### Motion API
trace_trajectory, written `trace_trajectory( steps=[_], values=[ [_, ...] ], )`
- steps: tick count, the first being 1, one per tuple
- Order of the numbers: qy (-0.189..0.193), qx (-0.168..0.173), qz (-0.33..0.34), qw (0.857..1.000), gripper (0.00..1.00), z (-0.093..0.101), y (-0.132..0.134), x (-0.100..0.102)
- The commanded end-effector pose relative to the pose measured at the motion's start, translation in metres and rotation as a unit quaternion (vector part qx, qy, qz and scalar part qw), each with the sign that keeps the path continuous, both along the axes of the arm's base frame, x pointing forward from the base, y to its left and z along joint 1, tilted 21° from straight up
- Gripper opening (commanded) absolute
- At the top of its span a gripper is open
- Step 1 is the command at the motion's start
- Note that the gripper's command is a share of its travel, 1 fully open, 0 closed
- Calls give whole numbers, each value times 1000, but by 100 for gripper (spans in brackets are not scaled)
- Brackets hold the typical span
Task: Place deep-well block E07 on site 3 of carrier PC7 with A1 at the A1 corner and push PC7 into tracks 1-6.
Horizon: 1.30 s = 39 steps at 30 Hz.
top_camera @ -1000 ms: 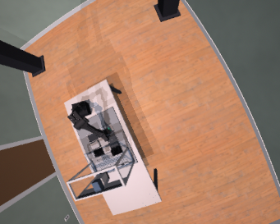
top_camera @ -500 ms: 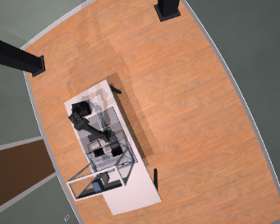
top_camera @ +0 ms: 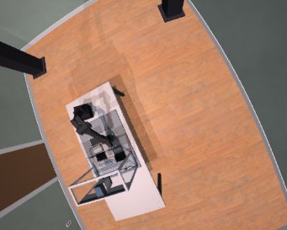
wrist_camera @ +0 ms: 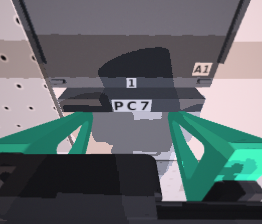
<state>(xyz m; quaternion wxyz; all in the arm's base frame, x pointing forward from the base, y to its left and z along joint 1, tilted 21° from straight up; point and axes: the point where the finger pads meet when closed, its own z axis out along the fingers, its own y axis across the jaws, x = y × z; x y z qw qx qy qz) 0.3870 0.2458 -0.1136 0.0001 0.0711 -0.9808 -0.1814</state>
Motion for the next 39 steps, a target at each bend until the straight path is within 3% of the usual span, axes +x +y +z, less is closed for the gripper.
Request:
trace_trajectory(
  steps=[1,39],
  values=[
    [-18,6,-5,1000,80,7,0,30],
    [-19,7,-7,1000,80,10,3,65]
  ],
)
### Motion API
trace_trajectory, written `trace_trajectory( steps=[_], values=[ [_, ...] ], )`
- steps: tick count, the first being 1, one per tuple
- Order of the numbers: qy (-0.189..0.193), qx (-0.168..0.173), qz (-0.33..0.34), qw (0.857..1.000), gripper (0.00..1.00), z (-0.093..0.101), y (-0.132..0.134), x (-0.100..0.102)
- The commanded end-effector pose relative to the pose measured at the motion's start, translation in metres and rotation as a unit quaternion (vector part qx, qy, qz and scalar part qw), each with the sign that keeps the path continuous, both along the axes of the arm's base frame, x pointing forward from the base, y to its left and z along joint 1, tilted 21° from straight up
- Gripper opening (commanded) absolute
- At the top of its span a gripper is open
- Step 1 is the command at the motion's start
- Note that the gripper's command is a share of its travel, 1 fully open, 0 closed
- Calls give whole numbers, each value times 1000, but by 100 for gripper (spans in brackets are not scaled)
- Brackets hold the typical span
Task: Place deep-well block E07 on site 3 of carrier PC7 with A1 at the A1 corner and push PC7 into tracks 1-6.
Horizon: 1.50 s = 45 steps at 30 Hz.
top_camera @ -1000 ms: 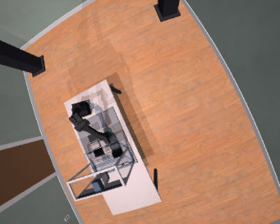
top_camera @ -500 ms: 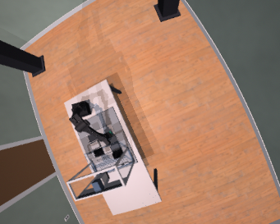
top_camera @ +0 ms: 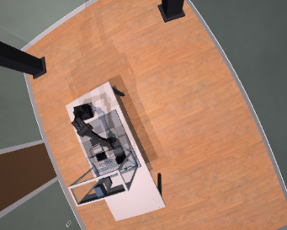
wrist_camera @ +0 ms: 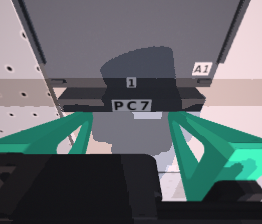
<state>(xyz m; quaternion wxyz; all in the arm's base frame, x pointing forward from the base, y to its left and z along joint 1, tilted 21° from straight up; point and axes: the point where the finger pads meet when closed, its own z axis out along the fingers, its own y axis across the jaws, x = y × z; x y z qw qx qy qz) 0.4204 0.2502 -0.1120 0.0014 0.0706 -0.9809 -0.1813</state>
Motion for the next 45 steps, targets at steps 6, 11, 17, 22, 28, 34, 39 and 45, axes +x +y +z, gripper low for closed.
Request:
trace_trajectory(
  steps=[6,11,17,22,28,34,39,45],
  values=[
    [-22,7,-7,1000,80,9,-1,39],
    [-25,9,-7,1000,80,10,0,43],
    [-22,7,-7,1000,80,10,0,48],
    [-23,8,-8,1000,80,11,1,53],
    [-26,9,-8,1000,80,11,2,59],
    [-23,8,-8,1000,80,11,1,64],
    [-23,8,-8,1000,80,12,2,69],
    [-26,9,-9,1000,80,13,3,75]
  ],
)
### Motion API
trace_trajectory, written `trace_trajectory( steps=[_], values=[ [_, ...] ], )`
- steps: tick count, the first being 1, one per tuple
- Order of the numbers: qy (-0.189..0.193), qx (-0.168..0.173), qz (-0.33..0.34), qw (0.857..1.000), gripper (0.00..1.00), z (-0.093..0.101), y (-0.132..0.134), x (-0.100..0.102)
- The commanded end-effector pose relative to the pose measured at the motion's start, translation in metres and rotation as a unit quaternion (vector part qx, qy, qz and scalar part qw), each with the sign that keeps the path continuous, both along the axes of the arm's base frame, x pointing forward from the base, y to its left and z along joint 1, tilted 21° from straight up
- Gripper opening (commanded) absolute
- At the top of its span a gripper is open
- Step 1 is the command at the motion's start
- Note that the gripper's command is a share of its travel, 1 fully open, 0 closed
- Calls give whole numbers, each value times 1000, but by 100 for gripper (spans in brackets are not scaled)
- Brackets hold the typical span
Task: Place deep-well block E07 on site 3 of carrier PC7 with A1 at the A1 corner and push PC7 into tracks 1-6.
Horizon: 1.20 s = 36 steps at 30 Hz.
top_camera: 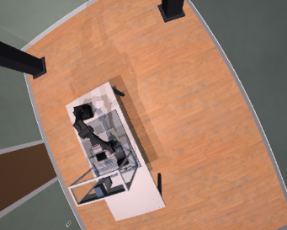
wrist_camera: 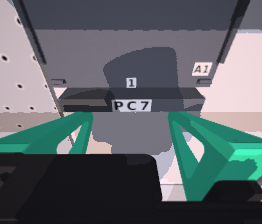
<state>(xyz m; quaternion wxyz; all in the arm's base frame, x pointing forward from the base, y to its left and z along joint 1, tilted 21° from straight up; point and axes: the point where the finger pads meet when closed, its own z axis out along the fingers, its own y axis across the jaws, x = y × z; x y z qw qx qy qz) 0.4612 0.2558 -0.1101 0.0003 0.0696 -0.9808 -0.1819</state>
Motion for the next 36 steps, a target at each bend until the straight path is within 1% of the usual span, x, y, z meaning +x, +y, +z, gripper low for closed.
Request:
trace_trajectory(
  steps=[1,34,36],
  values=[
    [-22,7,-8,1000,80,10,-3,33],
    [-27,9,-8,1000,80,13,0,65],
    [-22,7,-8,1000,80,13,-1,64]
  ],
)
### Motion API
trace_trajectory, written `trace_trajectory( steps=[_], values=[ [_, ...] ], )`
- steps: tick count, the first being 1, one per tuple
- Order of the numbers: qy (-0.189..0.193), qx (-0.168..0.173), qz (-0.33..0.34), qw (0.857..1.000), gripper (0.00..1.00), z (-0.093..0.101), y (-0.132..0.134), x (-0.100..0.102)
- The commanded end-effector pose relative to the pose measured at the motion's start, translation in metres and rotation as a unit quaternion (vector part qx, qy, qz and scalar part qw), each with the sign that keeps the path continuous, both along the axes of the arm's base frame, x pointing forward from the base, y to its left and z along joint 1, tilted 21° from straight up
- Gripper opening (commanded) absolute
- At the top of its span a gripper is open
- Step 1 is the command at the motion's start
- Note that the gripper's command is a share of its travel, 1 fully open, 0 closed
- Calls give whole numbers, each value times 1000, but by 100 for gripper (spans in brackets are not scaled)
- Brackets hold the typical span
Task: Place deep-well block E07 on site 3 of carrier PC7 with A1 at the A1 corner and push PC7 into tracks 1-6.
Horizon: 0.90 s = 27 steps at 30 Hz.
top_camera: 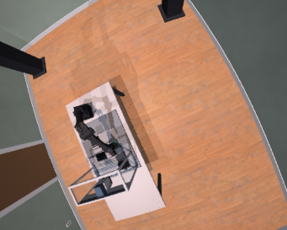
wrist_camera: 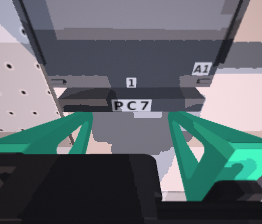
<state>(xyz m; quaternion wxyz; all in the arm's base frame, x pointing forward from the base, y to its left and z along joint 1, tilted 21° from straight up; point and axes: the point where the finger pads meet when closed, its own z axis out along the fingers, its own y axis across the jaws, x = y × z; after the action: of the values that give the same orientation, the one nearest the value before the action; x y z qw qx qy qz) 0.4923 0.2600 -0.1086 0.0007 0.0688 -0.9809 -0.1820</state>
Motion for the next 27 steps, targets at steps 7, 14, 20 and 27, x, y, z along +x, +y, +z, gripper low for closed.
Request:
trace_trajectory(
  steps=[7,14,20,27],
  values=[
    [-24,7,-8,1000,80,12,-4,41],
    [-28,8,-8,1000,80,13,-3,48],
    [-31,9,-9,999,80,14,-2,56],
    [-34,10,-11,999,80,15,-1,64]
  ],
)
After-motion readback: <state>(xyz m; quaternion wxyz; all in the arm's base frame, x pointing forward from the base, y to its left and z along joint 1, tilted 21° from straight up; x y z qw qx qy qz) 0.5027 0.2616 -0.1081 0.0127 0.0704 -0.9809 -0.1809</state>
